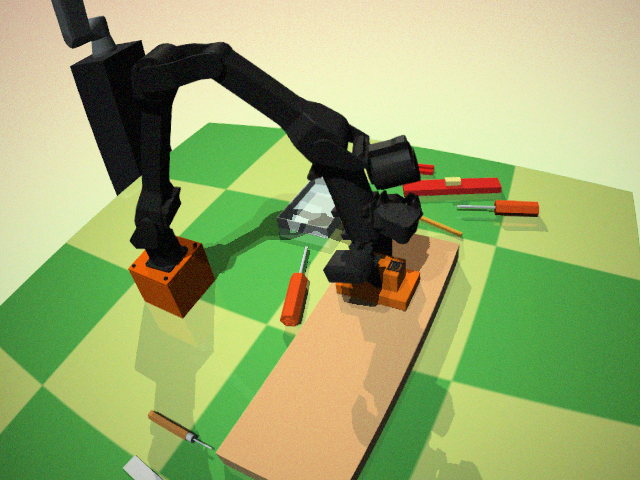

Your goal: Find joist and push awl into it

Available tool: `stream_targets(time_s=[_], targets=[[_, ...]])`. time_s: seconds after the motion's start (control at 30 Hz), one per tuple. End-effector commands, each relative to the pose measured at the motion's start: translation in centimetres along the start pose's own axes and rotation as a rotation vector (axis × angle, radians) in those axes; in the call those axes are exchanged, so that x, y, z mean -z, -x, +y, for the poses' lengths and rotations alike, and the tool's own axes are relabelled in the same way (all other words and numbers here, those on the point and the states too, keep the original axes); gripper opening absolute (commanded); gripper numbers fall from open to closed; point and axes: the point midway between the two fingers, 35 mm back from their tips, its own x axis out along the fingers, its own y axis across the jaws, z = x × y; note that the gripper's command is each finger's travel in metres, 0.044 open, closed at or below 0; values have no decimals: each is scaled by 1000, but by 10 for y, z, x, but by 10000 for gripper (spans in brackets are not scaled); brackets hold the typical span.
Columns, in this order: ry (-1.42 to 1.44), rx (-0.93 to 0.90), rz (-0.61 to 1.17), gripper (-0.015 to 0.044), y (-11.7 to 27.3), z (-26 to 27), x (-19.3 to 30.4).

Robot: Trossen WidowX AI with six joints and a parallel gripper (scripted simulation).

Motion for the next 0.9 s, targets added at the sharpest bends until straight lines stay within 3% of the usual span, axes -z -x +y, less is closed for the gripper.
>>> stream_targets(time_s=[0.0,0.87], targets=[[1,-2,1,0,-1,14,-1],[-1,-7,2,0,0,76,-1]])
